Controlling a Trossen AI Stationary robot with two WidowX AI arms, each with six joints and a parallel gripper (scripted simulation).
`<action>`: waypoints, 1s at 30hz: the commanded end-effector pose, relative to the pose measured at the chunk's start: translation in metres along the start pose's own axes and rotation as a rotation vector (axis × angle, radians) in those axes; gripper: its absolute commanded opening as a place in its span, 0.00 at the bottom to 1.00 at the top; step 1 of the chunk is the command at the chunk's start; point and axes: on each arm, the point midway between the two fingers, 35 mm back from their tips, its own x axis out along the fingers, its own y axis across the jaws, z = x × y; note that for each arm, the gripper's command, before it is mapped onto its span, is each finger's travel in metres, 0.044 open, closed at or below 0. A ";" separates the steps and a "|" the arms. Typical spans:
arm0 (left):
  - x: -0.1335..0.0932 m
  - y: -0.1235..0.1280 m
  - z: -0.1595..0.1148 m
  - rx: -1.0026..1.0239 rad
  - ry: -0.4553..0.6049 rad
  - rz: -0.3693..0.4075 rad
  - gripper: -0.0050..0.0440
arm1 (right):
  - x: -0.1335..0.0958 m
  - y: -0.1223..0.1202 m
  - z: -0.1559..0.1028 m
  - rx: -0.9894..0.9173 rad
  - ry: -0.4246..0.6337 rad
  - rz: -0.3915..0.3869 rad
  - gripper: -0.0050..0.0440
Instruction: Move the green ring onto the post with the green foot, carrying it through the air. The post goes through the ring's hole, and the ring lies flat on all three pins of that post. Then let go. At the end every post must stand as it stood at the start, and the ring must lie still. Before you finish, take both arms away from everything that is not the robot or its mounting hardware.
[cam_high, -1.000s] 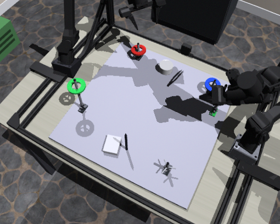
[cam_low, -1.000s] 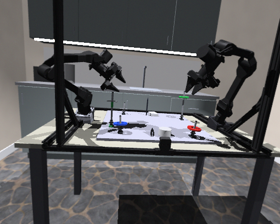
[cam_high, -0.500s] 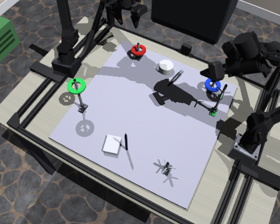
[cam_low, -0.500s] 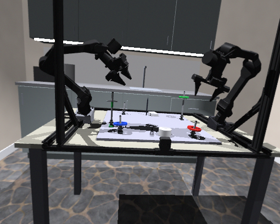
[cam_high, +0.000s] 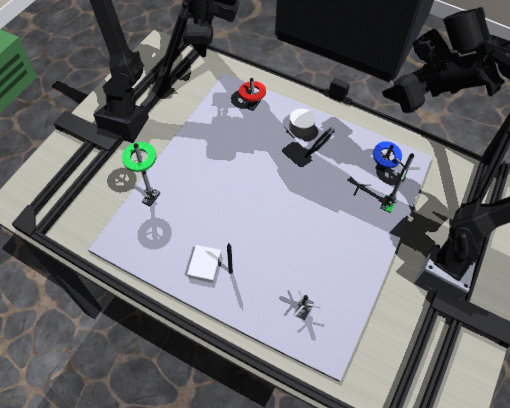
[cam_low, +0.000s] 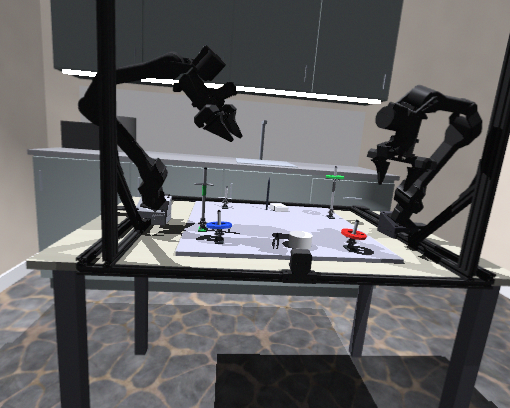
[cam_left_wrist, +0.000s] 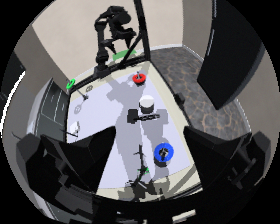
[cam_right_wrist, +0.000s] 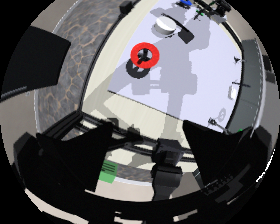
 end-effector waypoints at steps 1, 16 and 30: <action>-0.004 -0.018 0.010 -0.053 -0.003 -0.024 0.92 | 0.003 0.004 -0.015 0.179 0.025 0.032 0.92; 0.007 -0.027 0.038 -0.077 -0.037 -0.015 0.92 | 0.007 0.009 -0.030 0.447 0.064 0.065 0.92; 0.125 0.128 0.138 0.400 -0.171 0.417 0.92 | 0.007 0.009 -0.030 0.447 0.064 0.065 0.92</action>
